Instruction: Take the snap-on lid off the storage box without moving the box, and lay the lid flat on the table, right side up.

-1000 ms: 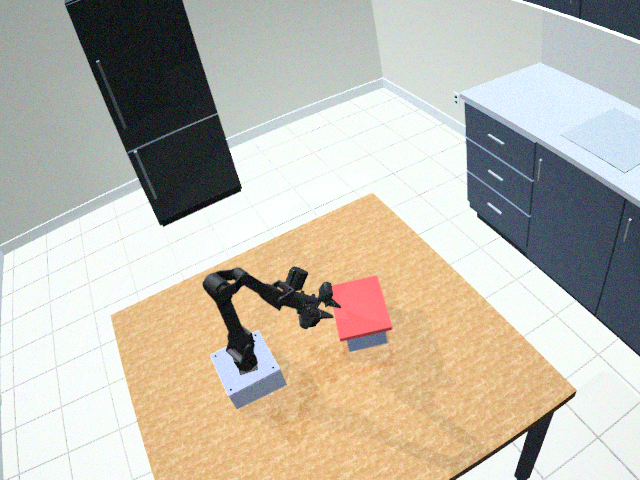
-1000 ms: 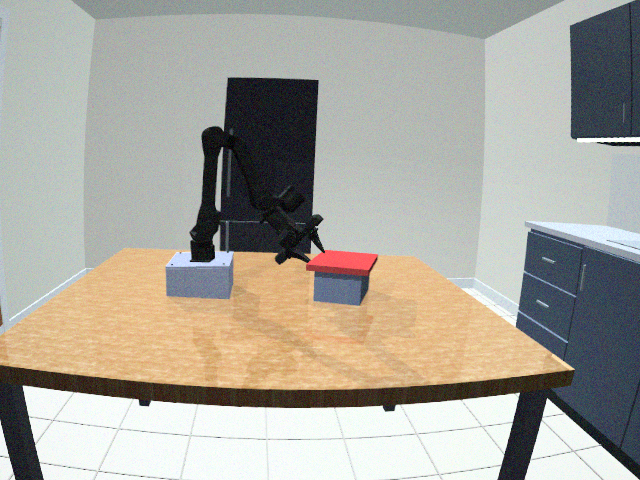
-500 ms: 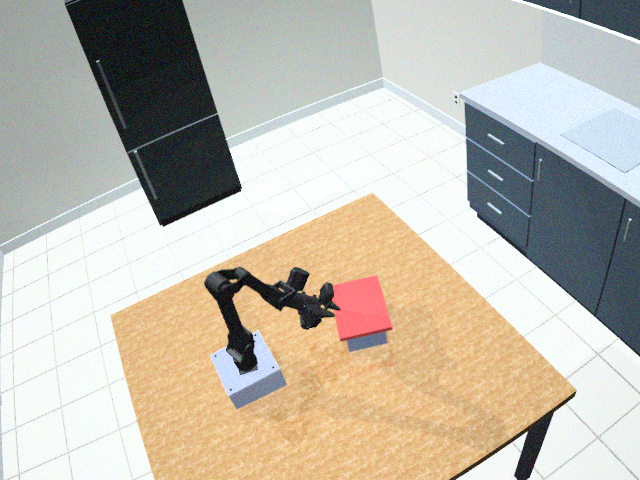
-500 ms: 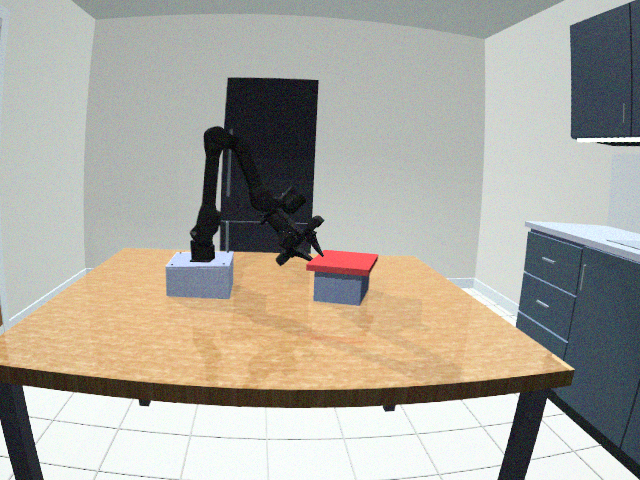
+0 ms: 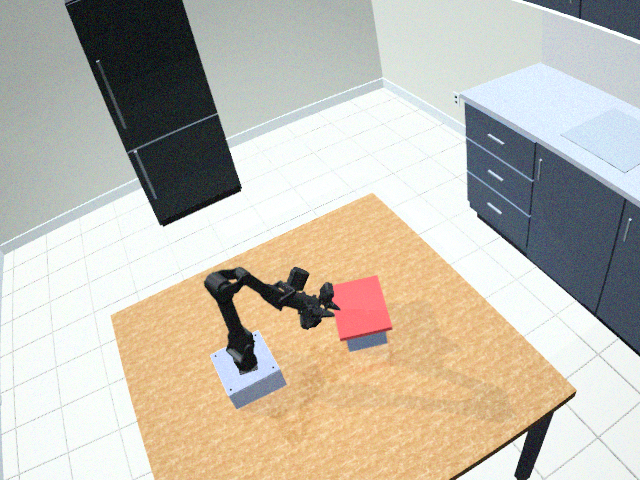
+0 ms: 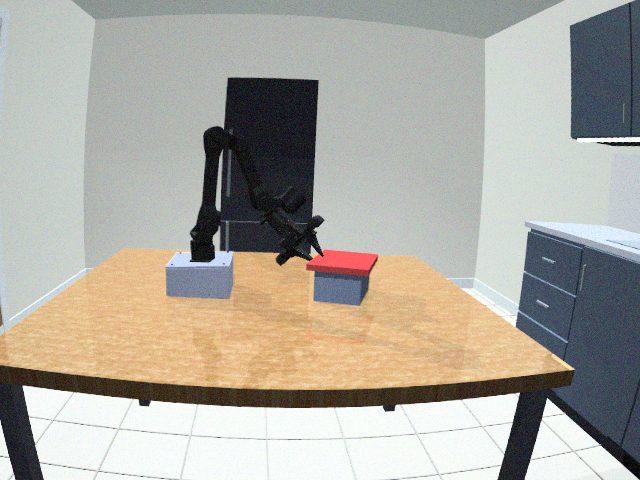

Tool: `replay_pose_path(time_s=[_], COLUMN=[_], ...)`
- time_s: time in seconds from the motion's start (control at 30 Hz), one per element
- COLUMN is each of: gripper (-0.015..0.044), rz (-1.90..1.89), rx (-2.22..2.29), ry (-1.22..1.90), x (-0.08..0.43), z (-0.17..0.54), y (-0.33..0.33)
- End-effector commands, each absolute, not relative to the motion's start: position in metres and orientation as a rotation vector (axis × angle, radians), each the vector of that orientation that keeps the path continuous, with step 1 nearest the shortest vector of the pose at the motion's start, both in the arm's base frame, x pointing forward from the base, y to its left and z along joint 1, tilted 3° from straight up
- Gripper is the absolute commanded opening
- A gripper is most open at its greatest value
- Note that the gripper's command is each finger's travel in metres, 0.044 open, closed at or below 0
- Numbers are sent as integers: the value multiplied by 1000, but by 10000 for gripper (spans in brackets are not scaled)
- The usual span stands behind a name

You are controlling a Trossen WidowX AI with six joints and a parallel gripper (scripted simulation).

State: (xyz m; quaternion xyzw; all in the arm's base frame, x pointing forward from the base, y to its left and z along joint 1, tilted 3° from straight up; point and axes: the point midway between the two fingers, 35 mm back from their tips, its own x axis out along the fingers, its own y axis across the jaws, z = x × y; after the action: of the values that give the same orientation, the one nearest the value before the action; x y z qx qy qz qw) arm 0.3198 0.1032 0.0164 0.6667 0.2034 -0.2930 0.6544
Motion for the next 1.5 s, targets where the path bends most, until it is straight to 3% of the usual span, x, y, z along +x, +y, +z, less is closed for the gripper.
replay_pose_path(time_s=[0.0,1.47], gripper=[0,0], rz=[-665,-665], rx=[1512,1512], ry=[461,461], x=[320,318], z=[18,27], y=[103,103])
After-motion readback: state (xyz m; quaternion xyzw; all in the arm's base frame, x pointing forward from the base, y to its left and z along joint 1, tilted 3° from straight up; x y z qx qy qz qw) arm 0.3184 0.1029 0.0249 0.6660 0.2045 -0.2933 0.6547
